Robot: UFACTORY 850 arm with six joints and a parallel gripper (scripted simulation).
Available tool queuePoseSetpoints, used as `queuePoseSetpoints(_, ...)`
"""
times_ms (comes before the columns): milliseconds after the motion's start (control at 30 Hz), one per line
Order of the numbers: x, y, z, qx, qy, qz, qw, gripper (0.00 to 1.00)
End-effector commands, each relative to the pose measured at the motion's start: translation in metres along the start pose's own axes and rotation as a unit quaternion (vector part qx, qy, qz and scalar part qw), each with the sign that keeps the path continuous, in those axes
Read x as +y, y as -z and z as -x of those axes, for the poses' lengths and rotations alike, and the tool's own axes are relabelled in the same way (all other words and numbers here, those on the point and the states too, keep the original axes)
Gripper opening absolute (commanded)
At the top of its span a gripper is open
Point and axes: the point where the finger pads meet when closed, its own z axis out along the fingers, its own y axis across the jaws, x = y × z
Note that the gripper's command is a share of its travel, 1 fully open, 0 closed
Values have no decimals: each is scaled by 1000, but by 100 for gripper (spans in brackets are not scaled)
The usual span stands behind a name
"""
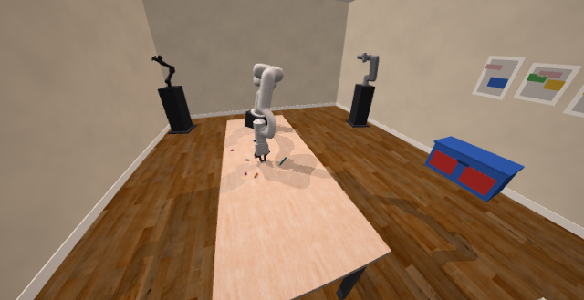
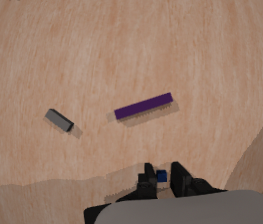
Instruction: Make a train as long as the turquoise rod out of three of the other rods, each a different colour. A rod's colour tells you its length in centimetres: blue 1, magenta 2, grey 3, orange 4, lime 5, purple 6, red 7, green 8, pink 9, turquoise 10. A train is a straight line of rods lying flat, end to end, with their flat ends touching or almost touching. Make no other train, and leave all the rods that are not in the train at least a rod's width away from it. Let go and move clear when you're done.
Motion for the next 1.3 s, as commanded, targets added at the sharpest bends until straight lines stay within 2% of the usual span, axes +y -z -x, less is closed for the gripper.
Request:
queuePoseSetpoints(0, 0, 1, 1, -1, 0, 0, 1000, 24)
queuePoseSetpoints(167, 0, 3, 1, -1, 0, 0, 1000, 24)
queuePoseSetpoints(433, 0, 19, 1, -1, 0, 0, 1000, 24)
queuePoseSetpoints(867, 0, 83, 1, -1, 0, 0, 1000, 24)
queuePoseSetpoints(1167, 0, 91, 1, -1, 0, 0, 1000, 24)
queuePoseSetpoints(1200, 0, 91, 1, -1, 0, 0, 1000, 100)
queuePoseSetpoints(1267, 0, 91, 1, -1, 0, 0, 1000, 100)
